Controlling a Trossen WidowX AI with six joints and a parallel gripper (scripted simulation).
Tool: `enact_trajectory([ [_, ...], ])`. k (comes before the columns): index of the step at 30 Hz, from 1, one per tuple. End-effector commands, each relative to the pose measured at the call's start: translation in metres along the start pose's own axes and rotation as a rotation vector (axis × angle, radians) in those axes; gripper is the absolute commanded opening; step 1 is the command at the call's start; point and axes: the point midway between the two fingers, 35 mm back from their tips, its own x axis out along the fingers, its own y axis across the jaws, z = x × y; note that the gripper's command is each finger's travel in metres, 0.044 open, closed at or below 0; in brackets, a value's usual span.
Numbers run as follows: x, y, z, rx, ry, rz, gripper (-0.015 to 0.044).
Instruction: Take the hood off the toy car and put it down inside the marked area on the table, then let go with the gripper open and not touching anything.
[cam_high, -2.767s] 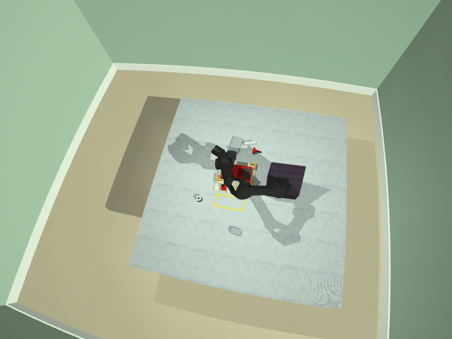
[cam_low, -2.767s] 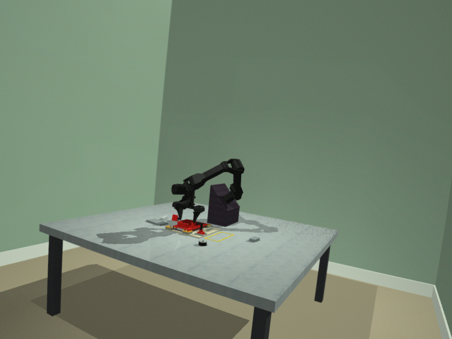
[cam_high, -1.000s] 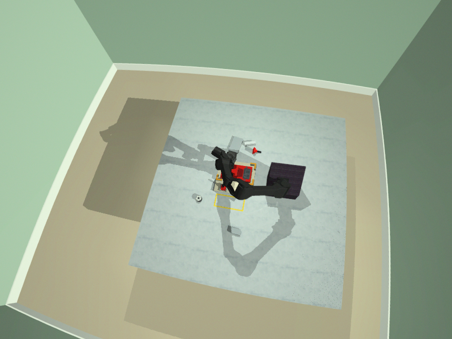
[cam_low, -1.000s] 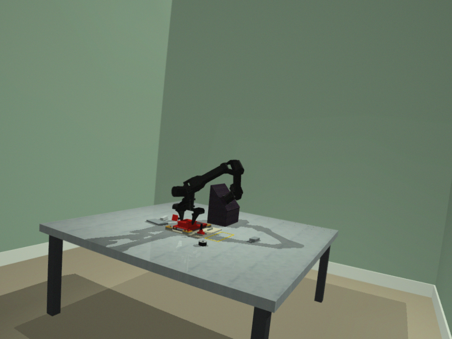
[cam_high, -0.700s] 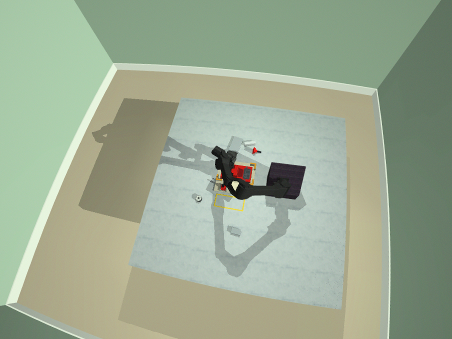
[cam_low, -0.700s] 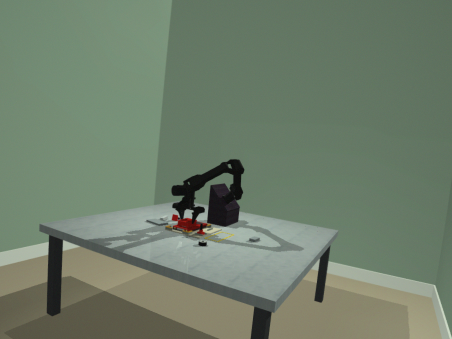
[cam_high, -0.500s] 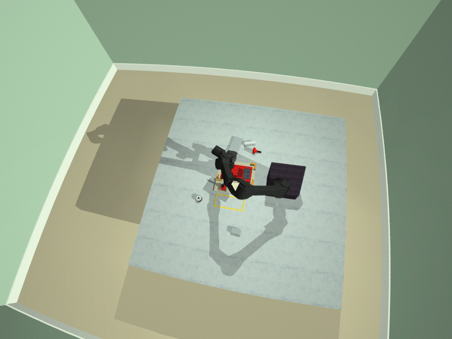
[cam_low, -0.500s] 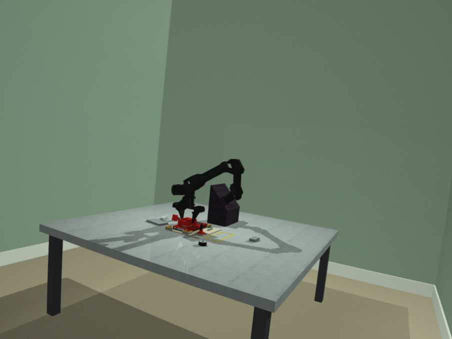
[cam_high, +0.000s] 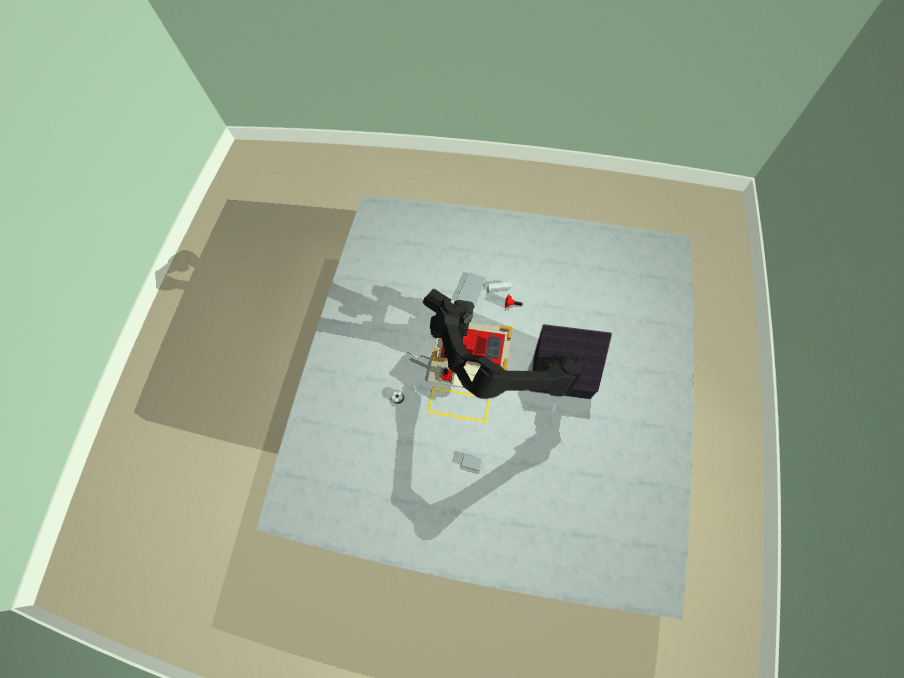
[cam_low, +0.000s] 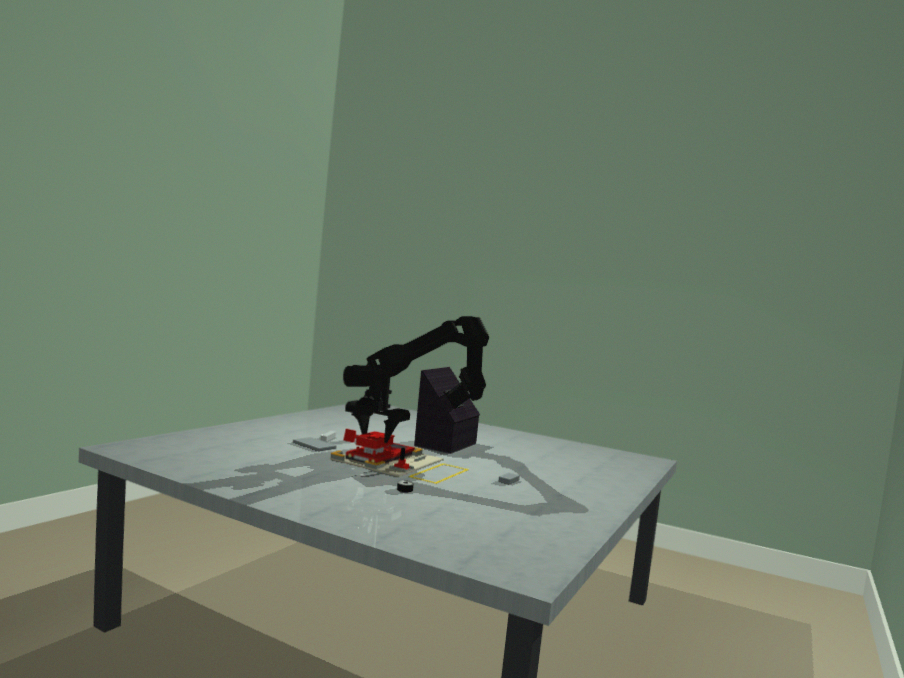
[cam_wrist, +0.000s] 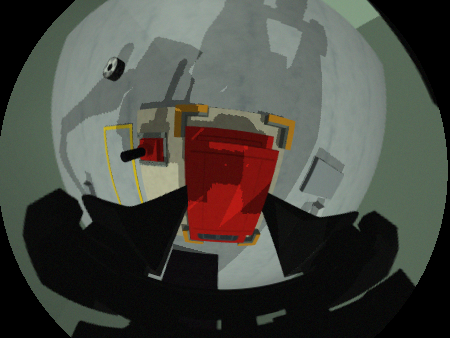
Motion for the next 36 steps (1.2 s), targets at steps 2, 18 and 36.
enact_trajectory([
  [2, -0.006, -0.001, 0.002, -0.006, -0.005, -0.006, 0.0000],
  [18, -0.052, -0.001, 0.001, -0.006, -0.004, -0.008, 0.0000],
  [36, -0.049, 0.057, 0.006, 0.005, -0.003, -0.015, 0.0000],
])
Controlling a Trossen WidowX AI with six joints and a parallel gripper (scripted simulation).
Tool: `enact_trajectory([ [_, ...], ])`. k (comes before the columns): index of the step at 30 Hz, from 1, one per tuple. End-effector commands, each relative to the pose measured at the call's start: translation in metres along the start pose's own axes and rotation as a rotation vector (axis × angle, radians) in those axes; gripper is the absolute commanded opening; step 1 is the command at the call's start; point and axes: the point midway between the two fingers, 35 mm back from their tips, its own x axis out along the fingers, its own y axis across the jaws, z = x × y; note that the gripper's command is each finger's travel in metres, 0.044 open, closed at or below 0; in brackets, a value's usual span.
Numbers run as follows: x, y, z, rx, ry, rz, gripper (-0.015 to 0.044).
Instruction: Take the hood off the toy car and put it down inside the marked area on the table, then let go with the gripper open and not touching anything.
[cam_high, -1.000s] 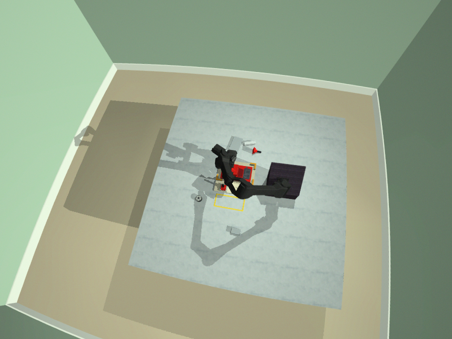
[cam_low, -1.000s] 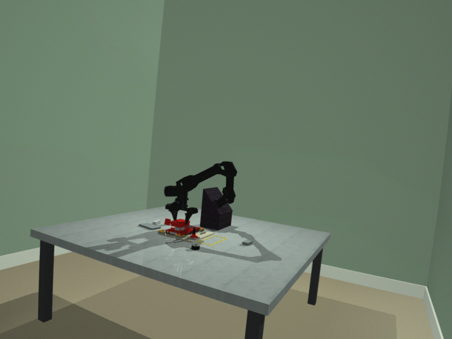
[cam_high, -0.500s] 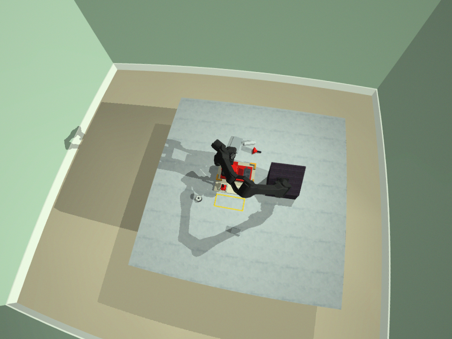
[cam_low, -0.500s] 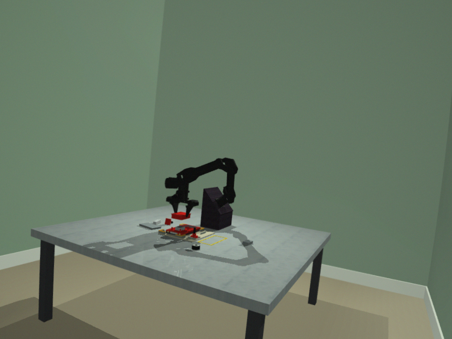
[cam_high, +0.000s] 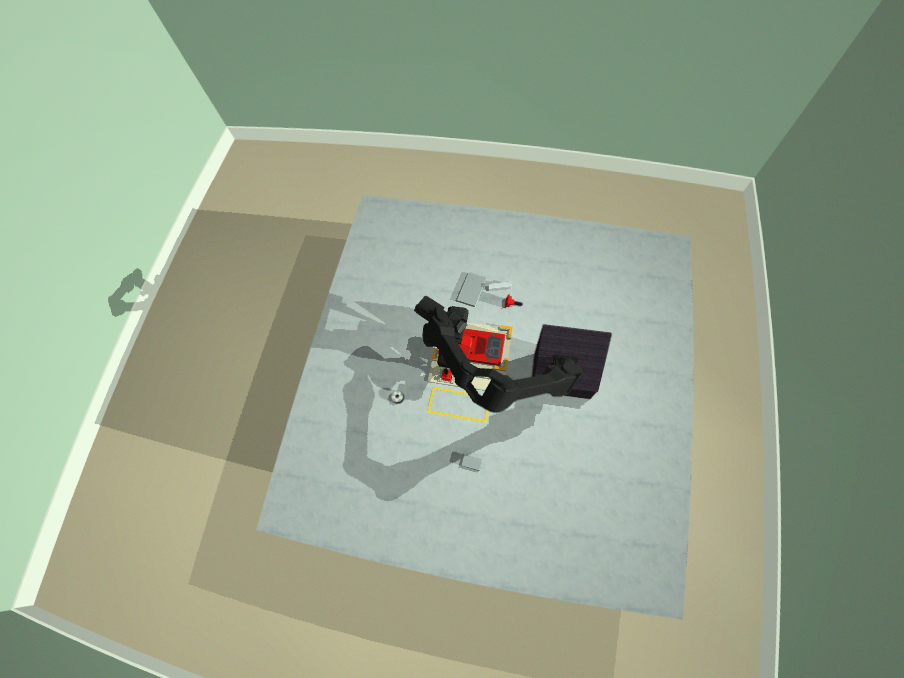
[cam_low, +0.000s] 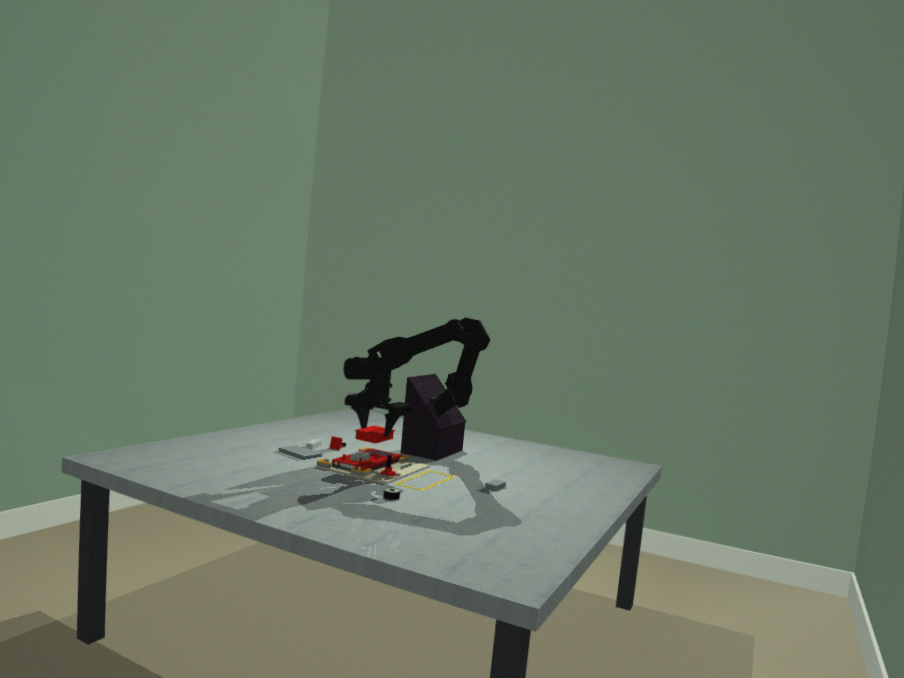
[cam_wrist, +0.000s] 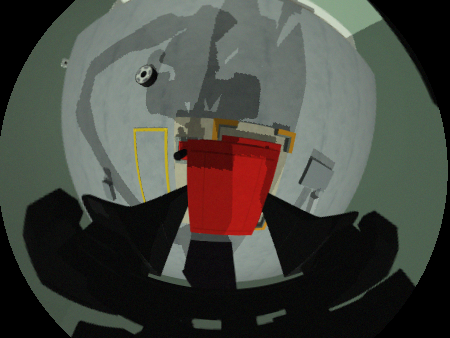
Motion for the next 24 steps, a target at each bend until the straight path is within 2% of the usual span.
enact_trajectory([
  [1, -0.002, 0.015, -0.001, 0.008, -0.003, 0.002, 0.0000],
  [24, -0.006, 0.096, -0.011, 0.005, -0.005, 0.002, 0.0000],
])
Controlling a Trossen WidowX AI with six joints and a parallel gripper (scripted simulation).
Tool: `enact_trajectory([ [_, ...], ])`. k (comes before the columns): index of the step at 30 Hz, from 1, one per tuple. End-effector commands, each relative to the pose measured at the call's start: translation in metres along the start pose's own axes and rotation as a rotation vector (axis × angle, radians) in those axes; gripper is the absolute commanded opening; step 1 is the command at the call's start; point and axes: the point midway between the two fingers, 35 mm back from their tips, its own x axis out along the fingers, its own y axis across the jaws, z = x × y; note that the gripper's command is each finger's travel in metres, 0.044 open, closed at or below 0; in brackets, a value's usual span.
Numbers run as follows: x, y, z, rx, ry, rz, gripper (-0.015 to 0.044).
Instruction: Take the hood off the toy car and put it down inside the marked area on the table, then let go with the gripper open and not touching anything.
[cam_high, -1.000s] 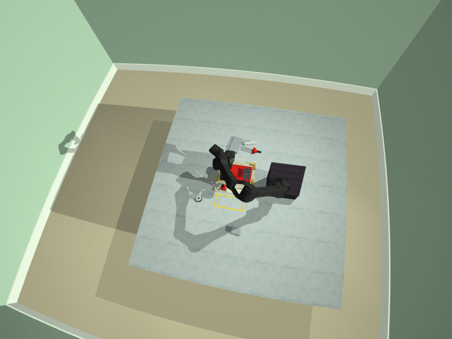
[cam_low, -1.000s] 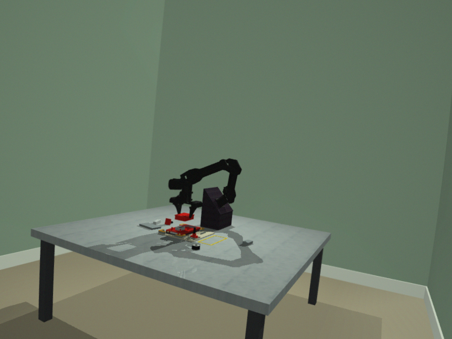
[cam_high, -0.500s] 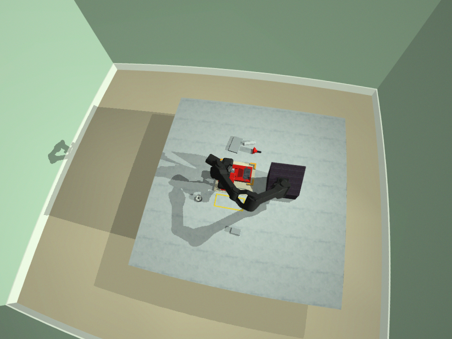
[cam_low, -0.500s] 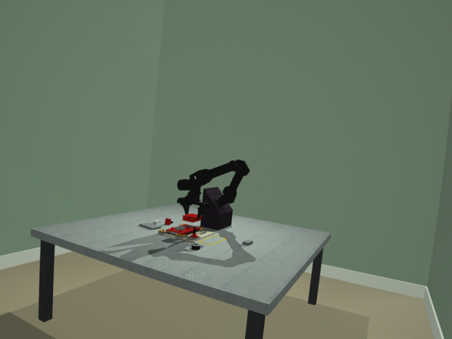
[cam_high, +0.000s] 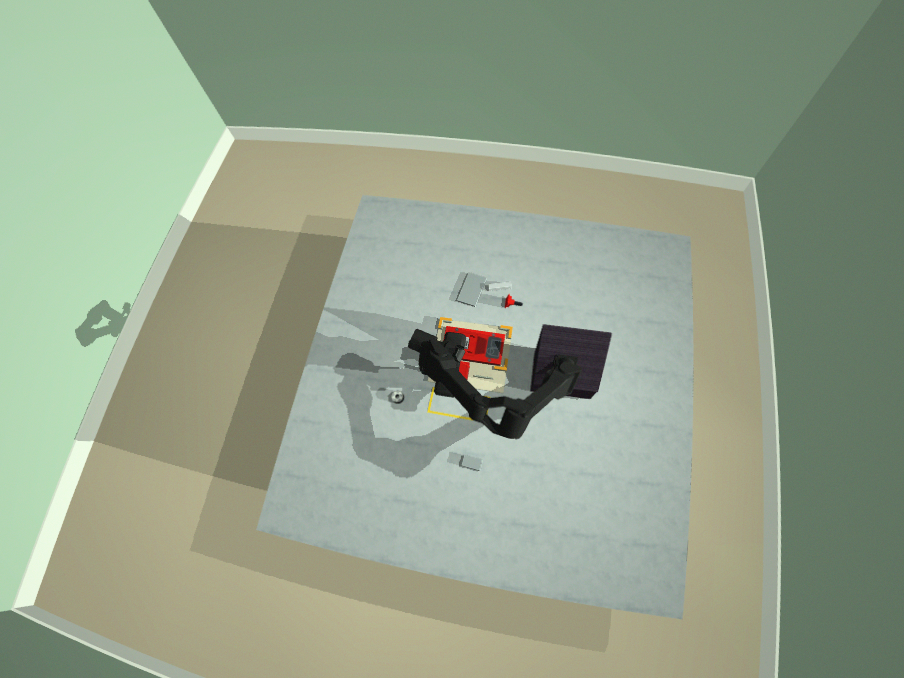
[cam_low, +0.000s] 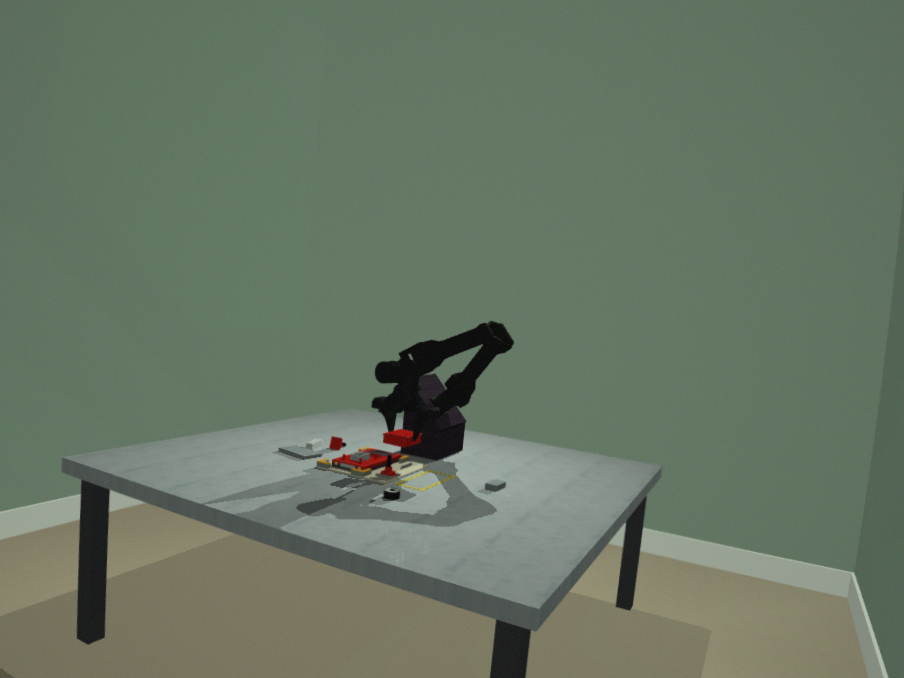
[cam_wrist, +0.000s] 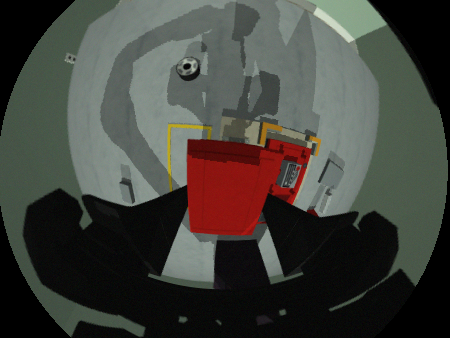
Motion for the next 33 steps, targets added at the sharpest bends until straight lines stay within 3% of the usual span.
enact_trajectory([
  [1, -0.001, 0.014, -0.005, 0.008, -0.001, 0.006, 0.0000],
  [18, -0.002, 0.069, -0.025, 0.004, 0.001, 0.021, 0.0000],
  [33, 0.004, 0.071, -0.025, 0.003, 0.001, 0.020, 0.0000],
])
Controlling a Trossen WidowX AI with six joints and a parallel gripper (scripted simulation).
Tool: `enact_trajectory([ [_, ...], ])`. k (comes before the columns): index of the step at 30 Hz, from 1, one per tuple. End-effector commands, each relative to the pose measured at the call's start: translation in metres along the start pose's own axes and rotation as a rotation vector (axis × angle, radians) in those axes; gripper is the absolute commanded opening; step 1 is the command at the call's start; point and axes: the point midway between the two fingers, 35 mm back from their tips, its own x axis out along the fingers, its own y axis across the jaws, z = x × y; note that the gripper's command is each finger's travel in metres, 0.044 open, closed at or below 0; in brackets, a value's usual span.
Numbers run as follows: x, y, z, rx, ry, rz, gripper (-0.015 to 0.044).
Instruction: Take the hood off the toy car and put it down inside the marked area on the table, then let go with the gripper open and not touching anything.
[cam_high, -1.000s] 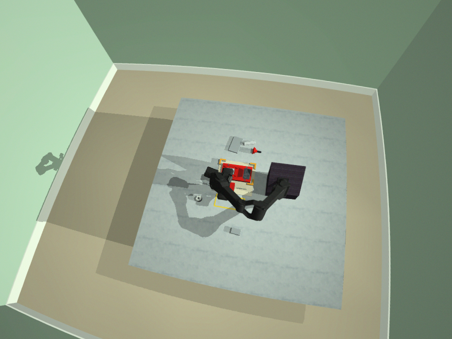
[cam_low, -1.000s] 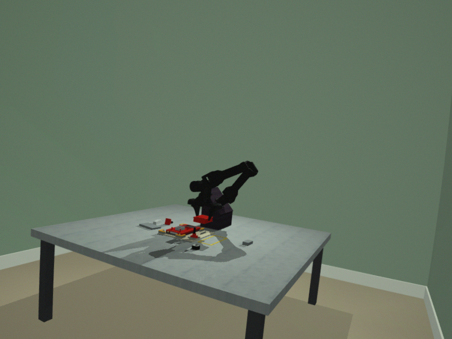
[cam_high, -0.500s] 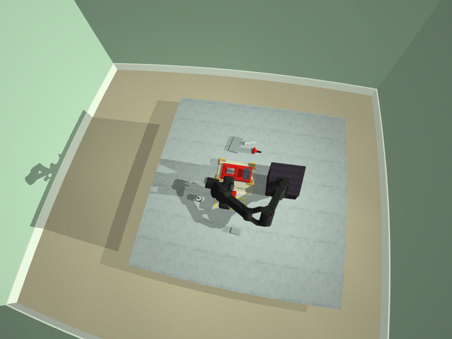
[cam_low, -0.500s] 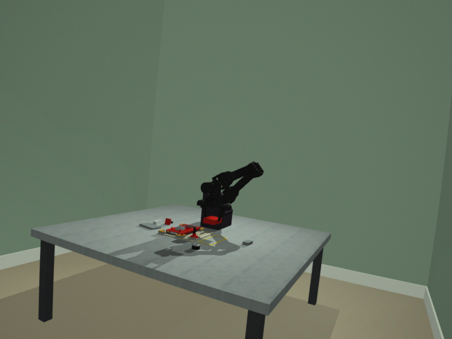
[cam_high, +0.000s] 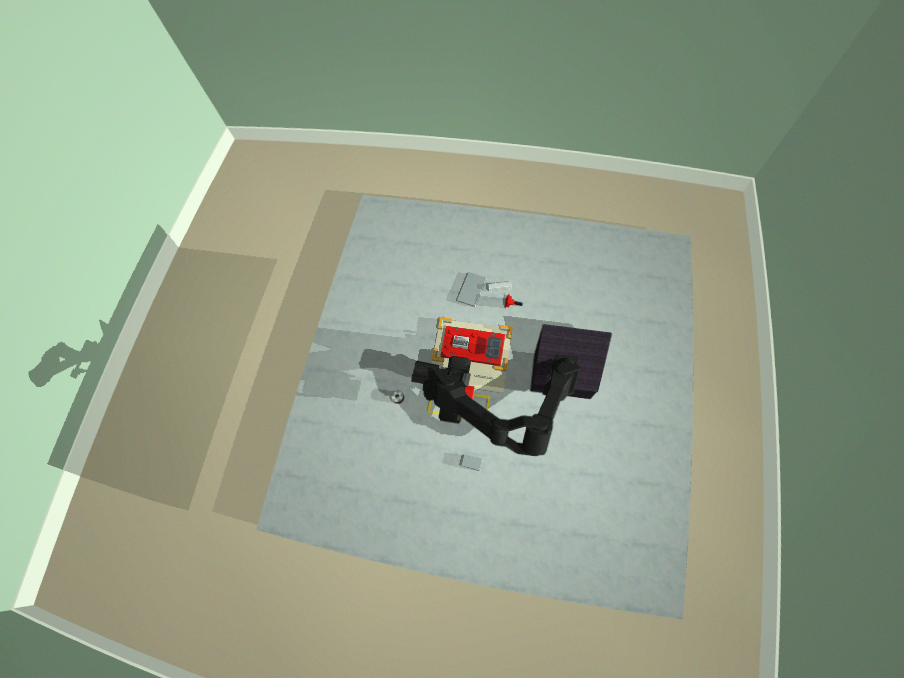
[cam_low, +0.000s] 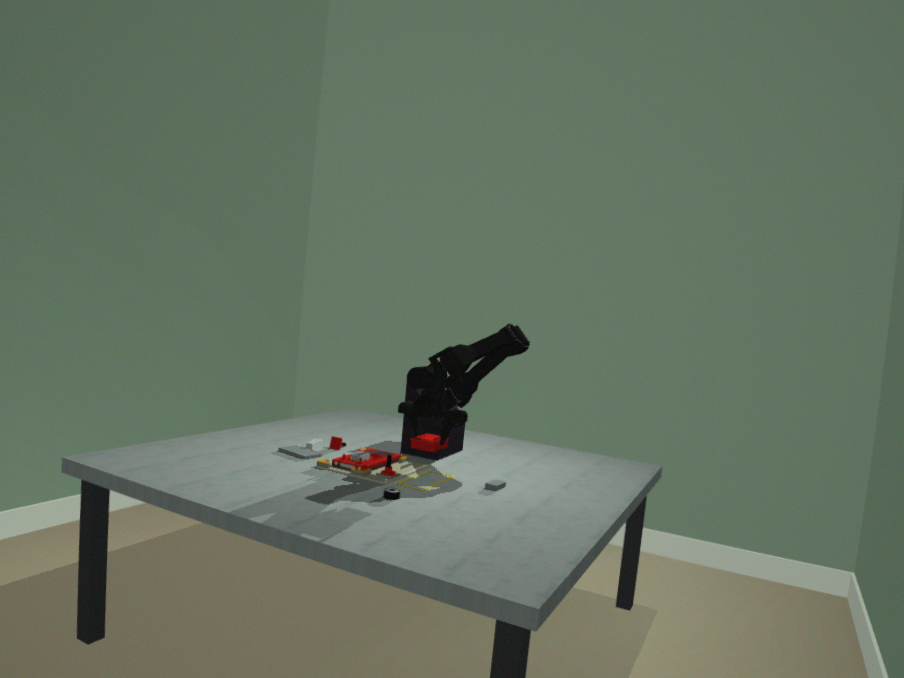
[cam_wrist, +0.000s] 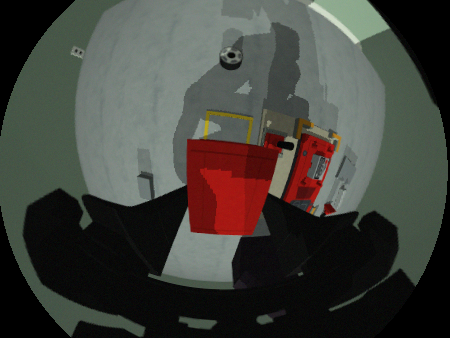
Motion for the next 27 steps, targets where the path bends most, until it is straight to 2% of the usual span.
enact_trajectory([
  [1, 0.002, -0.001, 0.000, 0.007, -0.002, 0.003, 0.0000],
  [27, 0.018, -0.001, 0.001, 0.007, -0.002, 0.001, 0.0000],
])
